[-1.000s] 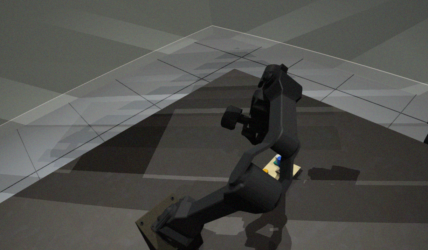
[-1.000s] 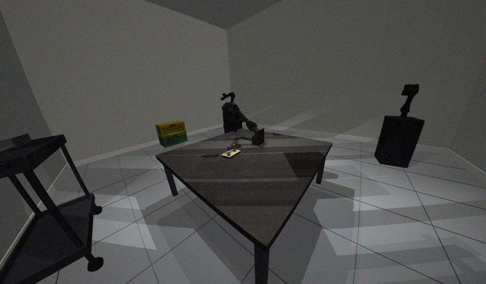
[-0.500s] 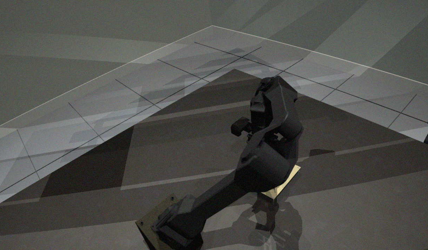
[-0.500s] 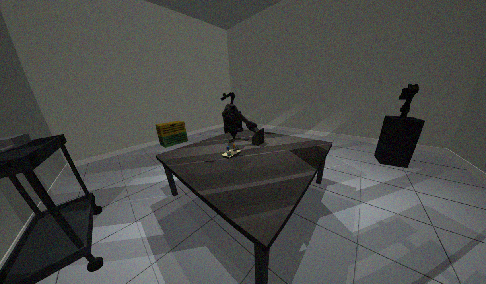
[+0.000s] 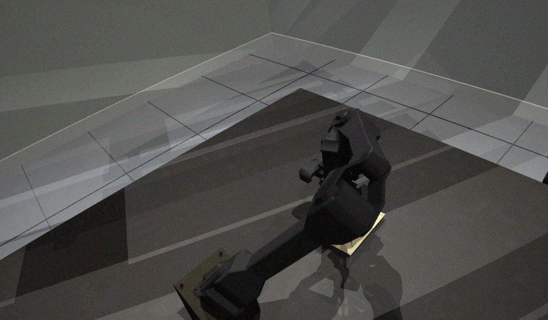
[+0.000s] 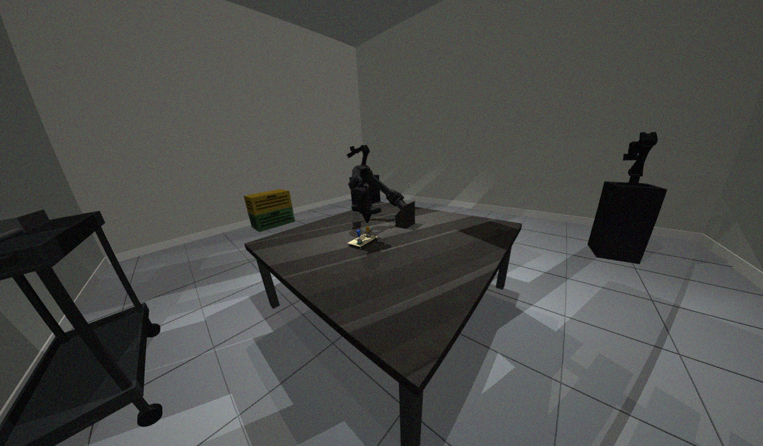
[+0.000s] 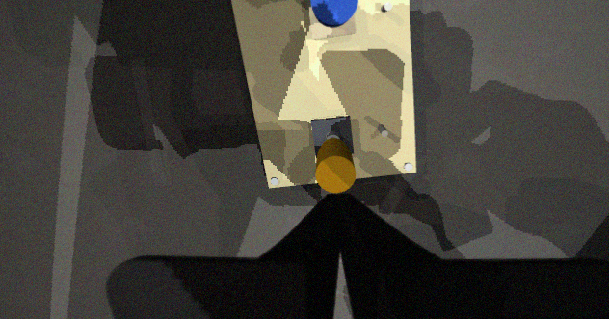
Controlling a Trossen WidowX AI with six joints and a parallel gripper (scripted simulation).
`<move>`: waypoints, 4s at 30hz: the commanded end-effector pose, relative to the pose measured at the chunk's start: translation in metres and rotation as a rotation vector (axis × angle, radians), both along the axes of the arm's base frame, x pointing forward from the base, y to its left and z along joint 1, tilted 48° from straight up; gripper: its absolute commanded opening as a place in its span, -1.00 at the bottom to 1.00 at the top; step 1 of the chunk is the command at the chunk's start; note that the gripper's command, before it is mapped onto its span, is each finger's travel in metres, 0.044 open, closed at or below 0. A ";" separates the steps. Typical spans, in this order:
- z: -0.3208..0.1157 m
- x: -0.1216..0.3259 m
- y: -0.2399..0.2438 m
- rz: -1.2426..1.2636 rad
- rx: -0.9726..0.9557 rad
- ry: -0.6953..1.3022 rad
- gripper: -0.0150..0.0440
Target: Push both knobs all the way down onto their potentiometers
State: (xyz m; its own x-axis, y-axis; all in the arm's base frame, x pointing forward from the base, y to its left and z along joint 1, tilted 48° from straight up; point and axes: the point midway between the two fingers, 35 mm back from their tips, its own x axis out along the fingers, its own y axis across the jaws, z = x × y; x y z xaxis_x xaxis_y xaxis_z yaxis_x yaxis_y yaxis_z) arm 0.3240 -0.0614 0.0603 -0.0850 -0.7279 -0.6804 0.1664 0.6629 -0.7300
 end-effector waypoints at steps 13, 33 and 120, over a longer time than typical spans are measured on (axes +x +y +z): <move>-0.014 -0.001 -0.015 0.009 -0.006 0.000 -0.49; -0.016 -0.001 -0.017 0.009 -0.006 0.000 -0.49; -0.031 -0.003 -0.034 0.009 -0.007 0.000 -0.49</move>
State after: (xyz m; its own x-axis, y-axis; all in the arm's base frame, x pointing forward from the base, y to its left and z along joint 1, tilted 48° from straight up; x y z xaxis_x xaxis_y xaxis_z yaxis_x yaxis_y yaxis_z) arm 0.3205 -0.0850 0.0350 -0.0642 -0.7319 -0.6784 0.1429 0.6660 -0.7321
